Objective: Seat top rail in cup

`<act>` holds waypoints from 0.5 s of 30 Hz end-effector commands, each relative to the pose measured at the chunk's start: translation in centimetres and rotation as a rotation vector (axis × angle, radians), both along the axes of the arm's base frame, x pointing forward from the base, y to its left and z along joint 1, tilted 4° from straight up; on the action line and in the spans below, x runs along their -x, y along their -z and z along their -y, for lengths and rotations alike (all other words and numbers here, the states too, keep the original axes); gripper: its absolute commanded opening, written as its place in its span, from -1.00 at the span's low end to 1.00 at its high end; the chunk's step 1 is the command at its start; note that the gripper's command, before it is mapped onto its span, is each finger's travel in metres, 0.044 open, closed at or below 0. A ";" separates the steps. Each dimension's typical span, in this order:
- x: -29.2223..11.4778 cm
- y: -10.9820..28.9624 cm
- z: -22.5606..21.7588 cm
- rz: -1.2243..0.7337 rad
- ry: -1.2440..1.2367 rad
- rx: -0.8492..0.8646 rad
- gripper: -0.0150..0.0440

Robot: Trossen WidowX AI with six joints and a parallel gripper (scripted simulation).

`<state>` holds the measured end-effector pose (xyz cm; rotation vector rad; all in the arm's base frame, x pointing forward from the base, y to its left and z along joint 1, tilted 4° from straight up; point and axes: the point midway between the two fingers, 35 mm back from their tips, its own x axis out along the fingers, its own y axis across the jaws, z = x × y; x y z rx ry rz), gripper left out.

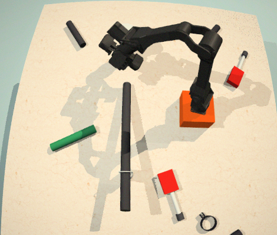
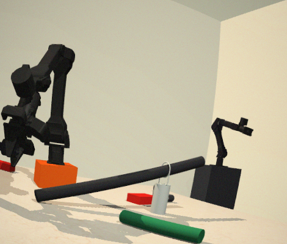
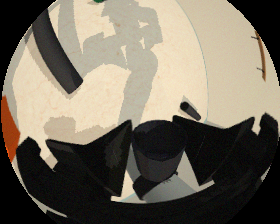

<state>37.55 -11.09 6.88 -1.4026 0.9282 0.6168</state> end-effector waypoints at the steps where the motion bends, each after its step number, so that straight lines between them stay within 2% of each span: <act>1: 0.0 0.0 -0.1 0.002 -0.005 -0.002 0.02; 3: 0.0 0.0 -0.1 0.002 -0.005 -0.002 -0.16; 5: 0.0 0.0 -0.1 0.002 -0.005 -0.002 -0.20; 8: 0.1 0.0 -0.1 -0.001 -0.026 -0.001 -0.47; 15: 0.7 0.1 -0.2 -0.006 -0.089 0.002 -0.49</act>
